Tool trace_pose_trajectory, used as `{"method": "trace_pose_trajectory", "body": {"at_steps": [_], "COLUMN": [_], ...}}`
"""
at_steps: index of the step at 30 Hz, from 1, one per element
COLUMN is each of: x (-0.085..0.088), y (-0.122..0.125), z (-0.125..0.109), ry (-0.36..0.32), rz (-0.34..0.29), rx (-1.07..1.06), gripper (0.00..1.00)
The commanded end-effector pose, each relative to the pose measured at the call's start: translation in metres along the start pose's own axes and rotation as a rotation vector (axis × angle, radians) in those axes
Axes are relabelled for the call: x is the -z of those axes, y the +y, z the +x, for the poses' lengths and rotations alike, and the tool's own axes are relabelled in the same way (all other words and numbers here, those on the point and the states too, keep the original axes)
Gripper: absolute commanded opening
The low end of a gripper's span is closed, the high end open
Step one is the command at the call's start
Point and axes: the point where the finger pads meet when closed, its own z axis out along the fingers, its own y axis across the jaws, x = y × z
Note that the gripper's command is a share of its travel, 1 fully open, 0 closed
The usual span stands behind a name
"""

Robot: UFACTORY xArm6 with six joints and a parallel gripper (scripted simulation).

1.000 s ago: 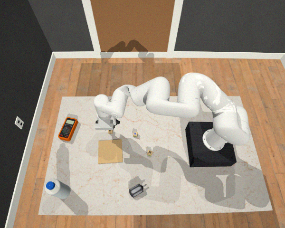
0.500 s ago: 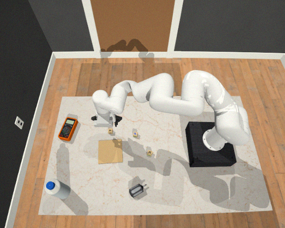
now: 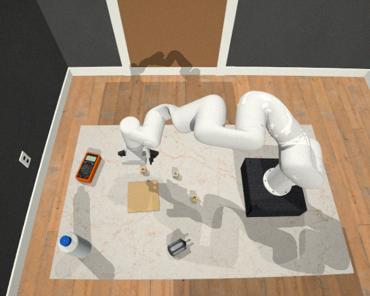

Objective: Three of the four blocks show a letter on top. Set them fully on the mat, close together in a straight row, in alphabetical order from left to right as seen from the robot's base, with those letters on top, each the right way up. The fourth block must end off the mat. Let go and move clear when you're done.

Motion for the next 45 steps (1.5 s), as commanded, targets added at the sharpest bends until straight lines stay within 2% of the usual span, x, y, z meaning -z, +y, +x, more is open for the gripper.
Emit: {"method": "trace_pose_trajectory", "body": {"at_steps": [1,8,45], "x": [0.003,0.003,0.005], "y": [0.002,-0.001,-0.049], "z": [0.0,0.004,0.055], "ry": [-0.001,-0.001,0.0], "rz": [-0.006,-0.006,-0.008], "rx": [0.0,0.06,0.821], "gripper": [1.0,1.0,1.0]}}
